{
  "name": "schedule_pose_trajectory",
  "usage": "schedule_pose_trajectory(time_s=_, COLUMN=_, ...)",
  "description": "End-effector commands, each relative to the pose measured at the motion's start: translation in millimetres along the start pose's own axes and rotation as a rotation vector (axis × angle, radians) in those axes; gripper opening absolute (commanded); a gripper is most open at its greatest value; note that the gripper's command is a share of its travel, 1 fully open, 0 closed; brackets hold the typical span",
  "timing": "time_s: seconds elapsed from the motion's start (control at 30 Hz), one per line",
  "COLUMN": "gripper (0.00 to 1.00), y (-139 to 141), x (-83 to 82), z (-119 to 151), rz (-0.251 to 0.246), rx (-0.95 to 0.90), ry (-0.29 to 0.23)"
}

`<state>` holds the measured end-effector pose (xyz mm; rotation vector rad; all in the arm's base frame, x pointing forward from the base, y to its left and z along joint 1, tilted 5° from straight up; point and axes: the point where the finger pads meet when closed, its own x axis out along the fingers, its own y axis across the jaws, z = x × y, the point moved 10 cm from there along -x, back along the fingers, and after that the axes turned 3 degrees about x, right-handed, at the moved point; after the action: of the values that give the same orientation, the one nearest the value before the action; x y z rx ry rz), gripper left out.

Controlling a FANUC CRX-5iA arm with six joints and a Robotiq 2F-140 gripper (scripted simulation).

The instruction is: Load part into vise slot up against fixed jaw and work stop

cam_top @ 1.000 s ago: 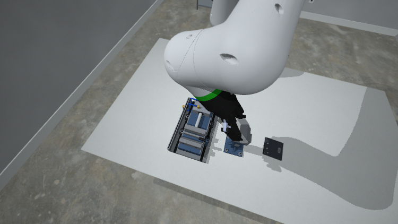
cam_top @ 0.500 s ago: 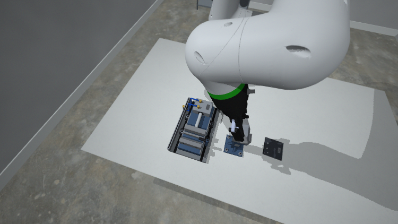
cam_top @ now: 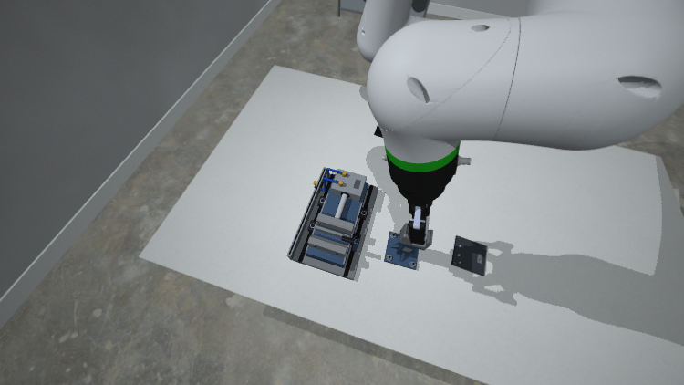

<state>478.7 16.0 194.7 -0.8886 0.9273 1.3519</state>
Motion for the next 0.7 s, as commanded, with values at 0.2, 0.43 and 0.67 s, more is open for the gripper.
schedule_pose_trajectory(time_s=0.2, gripper=0.0, y=0.7, x=0.6, z=10.4, rz=-0.004, rx=0.001, ry=0.085)
schedule_pose_trajectory(time_s=0.43, gripper=0.0, y=1.1, x=1.5, z=18.8, rz=-0.007, rx=0.001, ry=0.151)
schedule_pose_trajectory(time_s=0.67, gripper=0.0, y=1.3, x=2.4, z=23.9, rz=-0.009, rx=0.001, ry=0.192)
